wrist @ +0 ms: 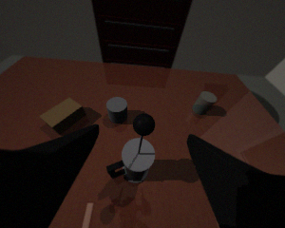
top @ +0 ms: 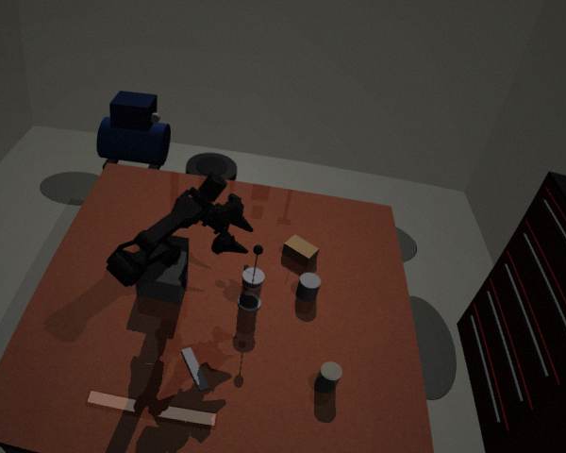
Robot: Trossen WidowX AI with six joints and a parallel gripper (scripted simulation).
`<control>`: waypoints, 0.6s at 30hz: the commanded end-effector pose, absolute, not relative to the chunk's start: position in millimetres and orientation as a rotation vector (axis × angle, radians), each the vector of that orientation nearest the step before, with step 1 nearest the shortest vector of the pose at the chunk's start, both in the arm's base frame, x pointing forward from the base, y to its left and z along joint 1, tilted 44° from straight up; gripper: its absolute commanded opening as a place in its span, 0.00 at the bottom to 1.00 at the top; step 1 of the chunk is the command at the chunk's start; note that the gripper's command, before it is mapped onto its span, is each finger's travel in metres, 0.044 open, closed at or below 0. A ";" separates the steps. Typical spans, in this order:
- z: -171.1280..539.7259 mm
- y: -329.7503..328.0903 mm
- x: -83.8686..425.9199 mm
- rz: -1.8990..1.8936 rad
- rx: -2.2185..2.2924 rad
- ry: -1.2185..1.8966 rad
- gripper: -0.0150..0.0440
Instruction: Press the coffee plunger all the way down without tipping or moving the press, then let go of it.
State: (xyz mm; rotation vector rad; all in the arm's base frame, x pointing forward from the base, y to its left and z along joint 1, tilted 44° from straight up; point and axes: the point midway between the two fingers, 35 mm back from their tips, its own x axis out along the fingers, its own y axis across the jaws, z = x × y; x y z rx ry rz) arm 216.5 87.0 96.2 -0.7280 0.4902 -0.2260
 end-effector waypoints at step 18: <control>80.9 73.8 241.5 -0.226 -0.732 0.499 1.00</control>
